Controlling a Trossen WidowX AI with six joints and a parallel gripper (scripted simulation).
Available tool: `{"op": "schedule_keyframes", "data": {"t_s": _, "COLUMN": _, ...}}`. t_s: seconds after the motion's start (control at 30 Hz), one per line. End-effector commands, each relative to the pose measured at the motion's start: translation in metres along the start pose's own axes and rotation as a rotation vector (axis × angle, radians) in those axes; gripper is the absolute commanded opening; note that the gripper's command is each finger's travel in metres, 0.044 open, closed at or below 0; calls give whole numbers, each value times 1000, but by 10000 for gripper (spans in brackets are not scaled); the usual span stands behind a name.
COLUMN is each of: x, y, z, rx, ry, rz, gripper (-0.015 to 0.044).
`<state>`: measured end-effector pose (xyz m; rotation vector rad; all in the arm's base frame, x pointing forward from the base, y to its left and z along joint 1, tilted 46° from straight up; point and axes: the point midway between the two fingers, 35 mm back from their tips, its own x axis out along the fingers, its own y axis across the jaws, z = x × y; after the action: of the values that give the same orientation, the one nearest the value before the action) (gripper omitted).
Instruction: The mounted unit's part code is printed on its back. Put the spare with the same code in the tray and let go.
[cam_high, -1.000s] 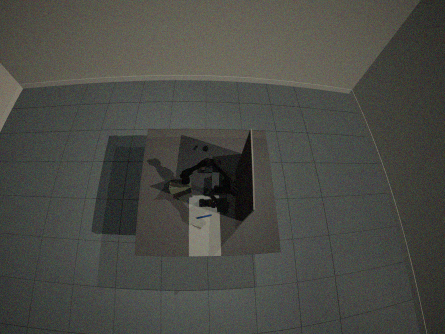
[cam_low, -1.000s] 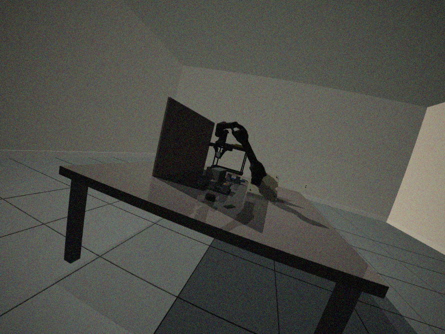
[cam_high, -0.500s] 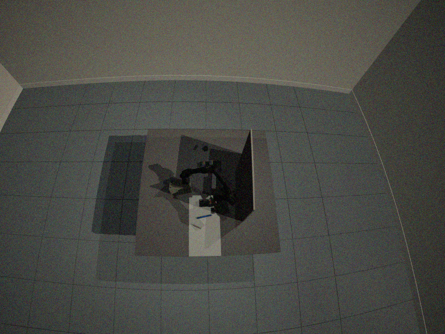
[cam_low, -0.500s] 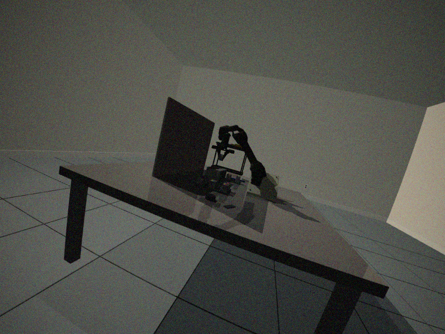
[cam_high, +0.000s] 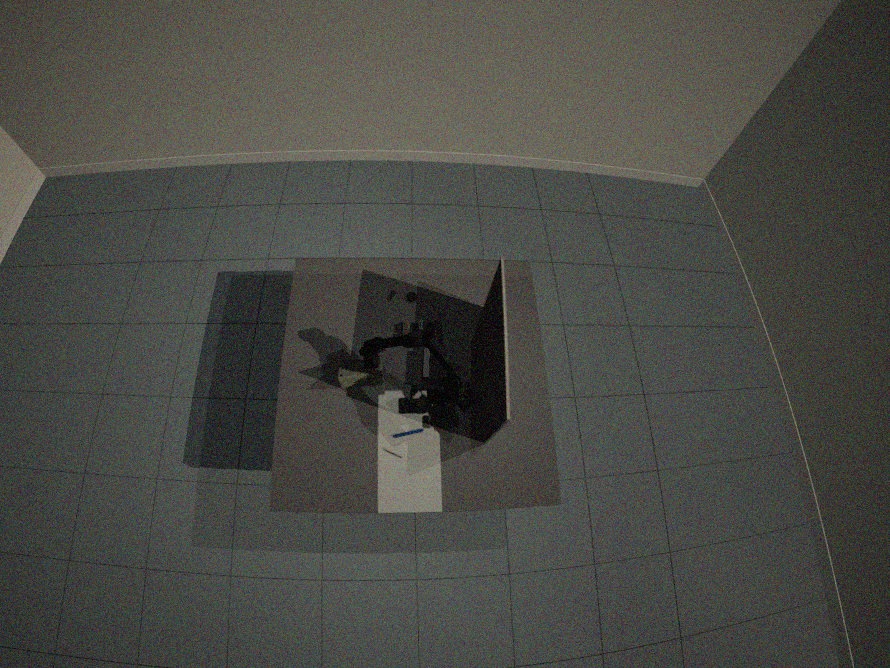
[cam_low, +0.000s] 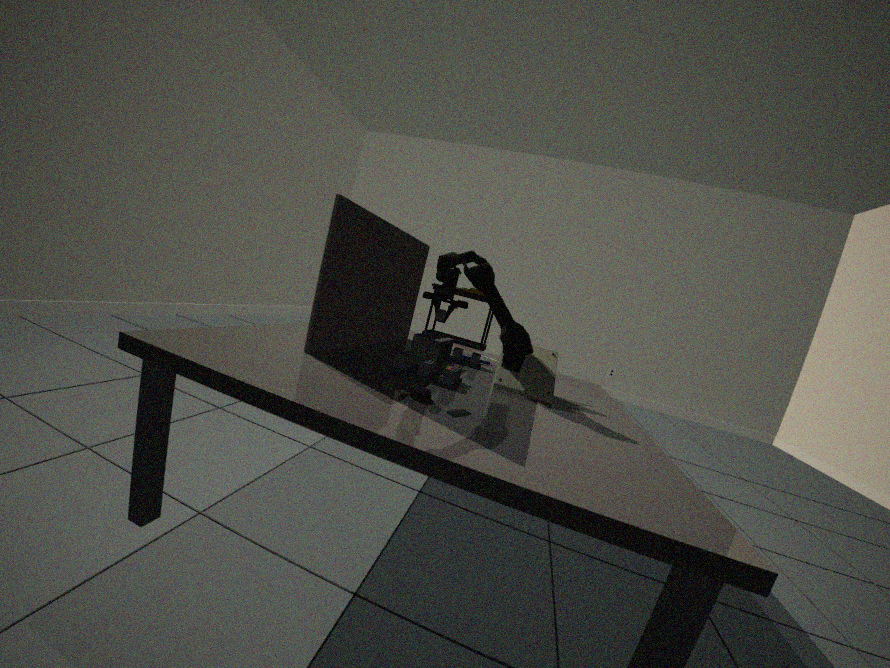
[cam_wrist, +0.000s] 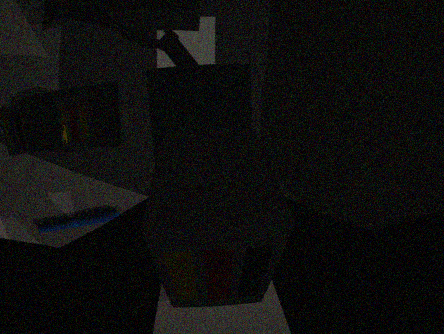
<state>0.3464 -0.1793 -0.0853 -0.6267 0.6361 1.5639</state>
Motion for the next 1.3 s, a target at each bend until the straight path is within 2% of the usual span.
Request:
{"op": "schedule_keyframes", "data": {"t_s": 0.0, "x": 6, "y": 0, "z": 0, "rx": 3, "ry": -4, "rz": 4, "gripper": 0}}
{"op": "schedule_keyframes", "data": {"t_s": 1.27, "x": 35, "y": -3, "z": -2, "rx": 3, "ry": -3, "rz": 3, "gripper": 0}}
